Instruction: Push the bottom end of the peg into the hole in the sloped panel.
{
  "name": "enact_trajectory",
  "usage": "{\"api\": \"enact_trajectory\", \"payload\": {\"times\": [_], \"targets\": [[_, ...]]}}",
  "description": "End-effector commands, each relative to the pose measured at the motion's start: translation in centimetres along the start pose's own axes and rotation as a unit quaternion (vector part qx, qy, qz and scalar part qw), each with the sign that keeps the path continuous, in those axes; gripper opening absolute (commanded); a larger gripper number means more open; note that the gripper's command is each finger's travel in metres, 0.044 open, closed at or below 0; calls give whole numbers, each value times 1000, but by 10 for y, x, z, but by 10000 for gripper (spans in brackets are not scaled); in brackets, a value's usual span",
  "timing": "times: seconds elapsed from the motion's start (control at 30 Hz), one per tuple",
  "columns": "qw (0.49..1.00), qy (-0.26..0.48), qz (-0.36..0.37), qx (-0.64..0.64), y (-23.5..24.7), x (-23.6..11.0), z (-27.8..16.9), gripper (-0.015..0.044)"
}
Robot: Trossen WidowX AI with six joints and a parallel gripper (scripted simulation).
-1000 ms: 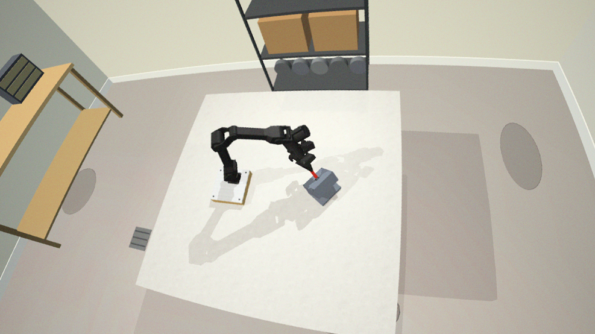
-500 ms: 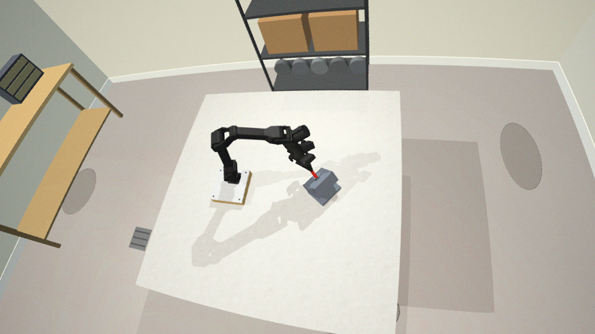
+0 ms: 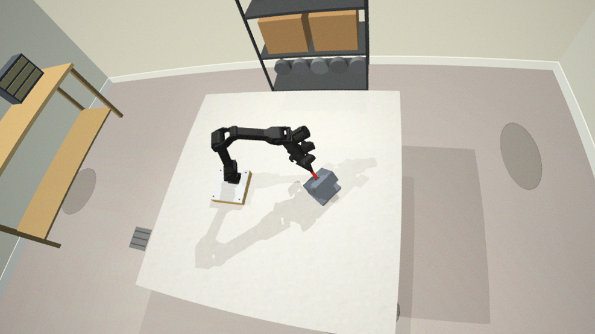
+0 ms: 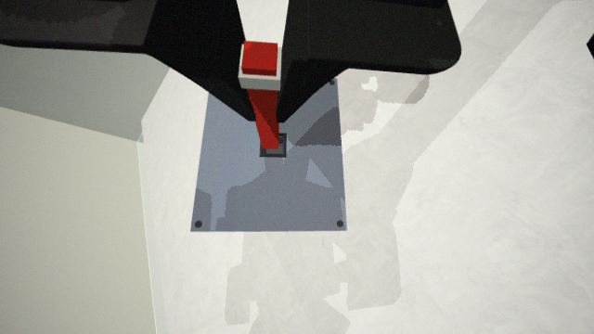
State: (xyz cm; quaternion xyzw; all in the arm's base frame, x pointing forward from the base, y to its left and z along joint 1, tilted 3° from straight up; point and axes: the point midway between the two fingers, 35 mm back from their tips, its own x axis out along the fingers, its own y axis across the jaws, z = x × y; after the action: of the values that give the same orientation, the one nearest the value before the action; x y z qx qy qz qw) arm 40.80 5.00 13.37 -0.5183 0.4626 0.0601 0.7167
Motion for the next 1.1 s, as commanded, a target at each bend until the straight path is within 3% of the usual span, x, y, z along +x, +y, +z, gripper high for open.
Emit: {"api": "enact_trajectory", "payload": {"times": [0.0,1.07], "targets": [[1000,1,2,-3,2,3,0,0],[1000,1,2,-3,2,8,1,0]]}}
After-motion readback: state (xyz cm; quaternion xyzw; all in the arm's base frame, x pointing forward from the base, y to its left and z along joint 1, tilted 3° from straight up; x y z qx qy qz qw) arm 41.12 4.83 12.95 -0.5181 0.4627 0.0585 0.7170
